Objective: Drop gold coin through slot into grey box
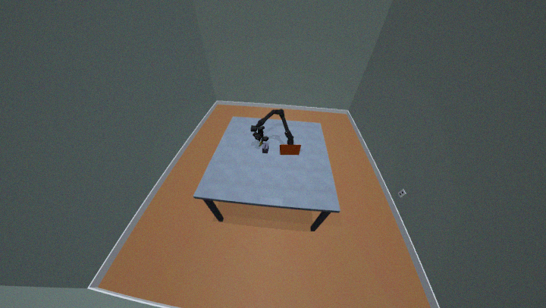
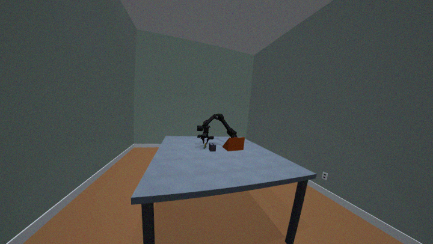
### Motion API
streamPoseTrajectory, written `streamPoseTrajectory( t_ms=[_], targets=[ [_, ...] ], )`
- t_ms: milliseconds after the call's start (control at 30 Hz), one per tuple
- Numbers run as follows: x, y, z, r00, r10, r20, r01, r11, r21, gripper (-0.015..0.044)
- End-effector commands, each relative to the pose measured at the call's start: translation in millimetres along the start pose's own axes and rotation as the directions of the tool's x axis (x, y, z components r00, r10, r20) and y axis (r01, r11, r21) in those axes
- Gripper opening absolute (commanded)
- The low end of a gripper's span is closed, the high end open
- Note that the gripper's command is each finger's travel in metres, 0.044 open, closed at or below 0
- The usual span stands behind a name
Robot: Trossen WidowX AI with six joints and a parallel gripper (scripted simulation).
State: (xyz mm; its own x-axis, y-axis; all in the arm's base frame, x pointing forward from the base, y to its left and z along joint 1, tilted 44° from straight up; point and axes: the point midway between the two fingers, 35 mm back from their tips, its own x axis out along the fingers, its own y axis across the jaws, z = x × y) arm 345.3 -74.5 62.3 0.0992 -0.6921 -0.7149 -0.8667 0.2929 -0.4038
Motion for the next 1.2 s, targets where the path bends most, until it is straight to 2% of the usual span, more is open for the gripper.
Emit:
streamPoseTrajectory(
  t_ms=[0,633,833,1167],
  targets=[
    [6.4,0.7,0.2,1.000,0.000,0.000,0.000,1.000,-0.005,0.0161],
    [34.2,1.5,-1.4,1.000,-0.005,-0.003,0.005,1.000,-0.004,0.0161],
    [34.2,1.5,-1.4,1.000,-0.005,-0.003,0.005,1.000,-0.004,0.0003],
    [33.8,1.4,-1.3,1.000,-0.005,-0.002,0.005,1.000,-0.004,0.0000]
  ],
)
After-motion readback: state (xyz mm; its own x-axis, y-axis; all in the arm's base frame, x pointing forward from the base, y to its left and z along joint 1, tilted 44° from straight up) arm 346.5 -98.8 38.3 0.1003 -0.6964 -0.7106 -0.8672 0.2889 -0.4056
